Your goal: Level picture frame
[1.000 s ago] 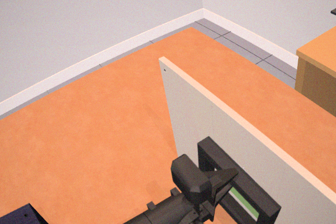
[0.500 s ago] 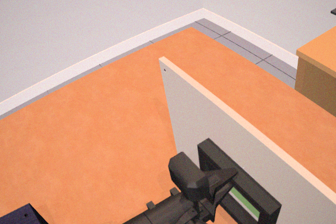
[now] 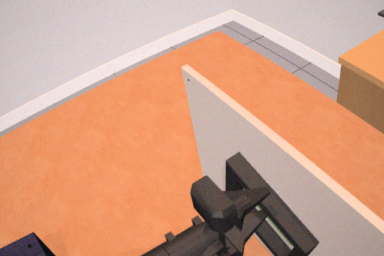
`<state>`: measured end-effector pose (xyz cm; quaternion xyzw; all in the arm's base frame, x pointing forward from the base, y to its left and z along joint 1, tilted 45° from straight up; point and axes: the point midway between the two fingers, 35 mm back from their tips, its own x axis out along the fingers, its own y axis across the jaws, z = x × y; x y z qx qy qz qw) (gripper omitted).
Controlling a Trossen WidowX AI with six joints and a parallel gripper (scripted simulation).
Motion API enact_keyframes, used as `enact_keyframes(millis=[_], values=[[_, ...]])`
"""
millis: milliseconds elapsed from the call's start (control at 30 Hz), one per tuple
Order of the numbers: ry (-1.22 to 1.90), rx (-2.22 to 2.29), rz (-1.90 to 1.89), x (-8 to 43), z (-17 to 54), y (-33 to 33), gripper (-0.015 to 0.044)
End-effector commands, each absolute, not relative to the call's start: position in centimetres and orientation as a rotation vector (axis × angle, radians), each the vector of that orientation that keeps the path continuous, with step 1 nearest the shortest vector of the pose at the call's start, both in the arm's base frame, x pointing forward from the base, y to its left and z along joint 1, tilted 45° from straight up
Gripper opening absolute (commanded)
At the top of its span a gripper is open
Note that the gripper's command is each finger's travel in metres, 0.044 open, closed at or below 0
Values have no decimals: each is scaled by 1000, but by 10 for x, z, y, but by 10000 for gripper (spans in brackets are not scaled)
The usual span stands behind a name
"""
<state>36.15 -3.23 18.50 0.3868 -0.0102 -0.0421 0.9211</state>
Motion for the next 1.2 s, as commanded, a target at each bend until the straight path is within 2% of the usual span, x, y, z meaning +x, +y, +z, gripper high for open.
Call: enact_keyframes(millis=[0,367,633,1033,1167], values=[[-27,848,-82,341,192,-32,260],[-34,1048,-78,269,183,-28,260],[-31,1058,-84,265,195,-24,260],[5,1161,-118,193,222,-11,260],[7,1166,-120,187,222,-11,260]])
